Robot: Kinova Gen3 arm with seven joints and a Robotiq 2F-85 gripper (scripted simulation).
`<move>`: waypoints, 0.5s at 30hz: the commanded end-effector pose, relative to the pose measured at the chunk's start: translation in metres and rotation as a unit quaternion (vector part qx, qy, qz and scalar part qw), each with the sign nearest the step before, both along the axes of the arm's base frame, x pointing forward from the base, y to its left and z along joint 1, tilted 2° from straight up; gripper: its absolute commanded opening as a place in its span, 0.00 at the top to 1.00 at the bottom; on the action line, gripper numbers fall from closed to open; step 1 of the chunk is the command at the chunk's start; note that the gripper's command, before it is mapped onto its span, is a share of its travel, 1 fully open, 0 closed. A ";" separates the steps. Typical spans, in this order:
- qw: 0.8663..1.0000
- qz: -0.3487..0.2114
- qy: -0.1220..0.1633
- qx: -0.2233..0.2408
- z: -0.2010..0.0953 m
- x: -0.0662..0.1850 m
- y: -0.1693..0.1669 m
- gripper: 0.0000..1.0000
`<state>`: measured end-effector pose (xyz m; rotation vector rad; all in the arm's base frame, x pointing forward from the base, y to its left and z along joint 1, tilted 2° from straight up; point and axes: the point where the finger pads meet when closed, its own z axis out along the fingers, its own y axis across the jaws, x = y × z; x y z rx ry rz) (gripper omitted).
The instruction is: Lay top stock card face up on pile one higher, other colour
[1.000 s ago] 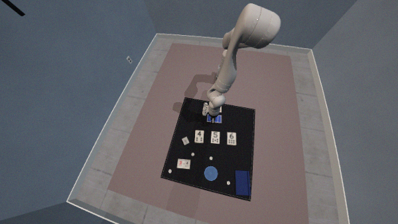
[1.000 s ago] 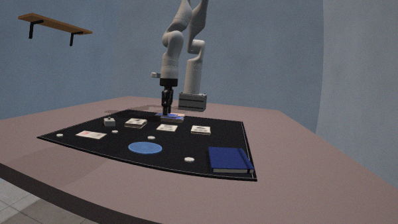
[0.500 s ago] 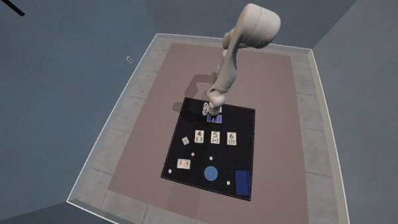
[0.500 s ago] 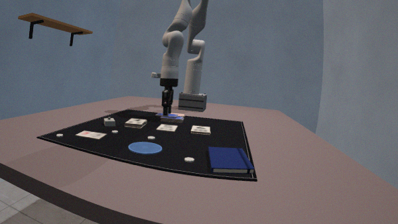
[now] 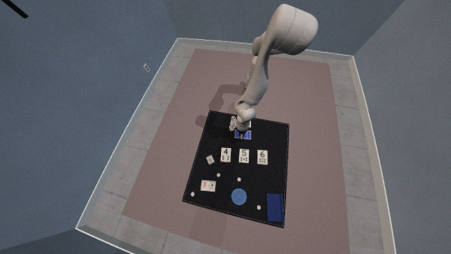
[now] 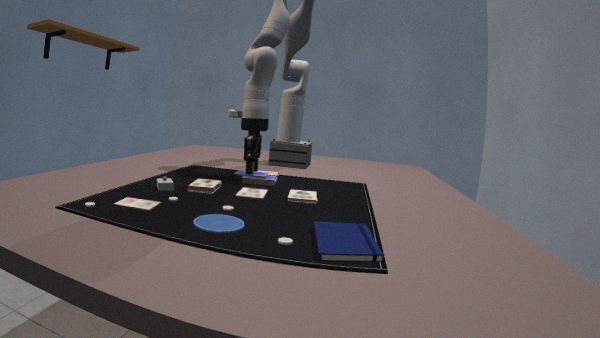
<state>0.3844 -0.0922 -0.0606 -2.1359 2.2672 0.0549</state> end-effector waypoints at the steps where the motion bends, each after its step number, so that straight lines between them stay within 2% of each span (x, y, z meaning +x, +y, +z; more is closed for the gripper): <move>1: 1.000 0.005 0.000 -0.002 -0.001 -0.002 -0.002 0.28; 15: 1.000 0.005 0.000 -0.002 -0.005 -0.002 -0.002 0.28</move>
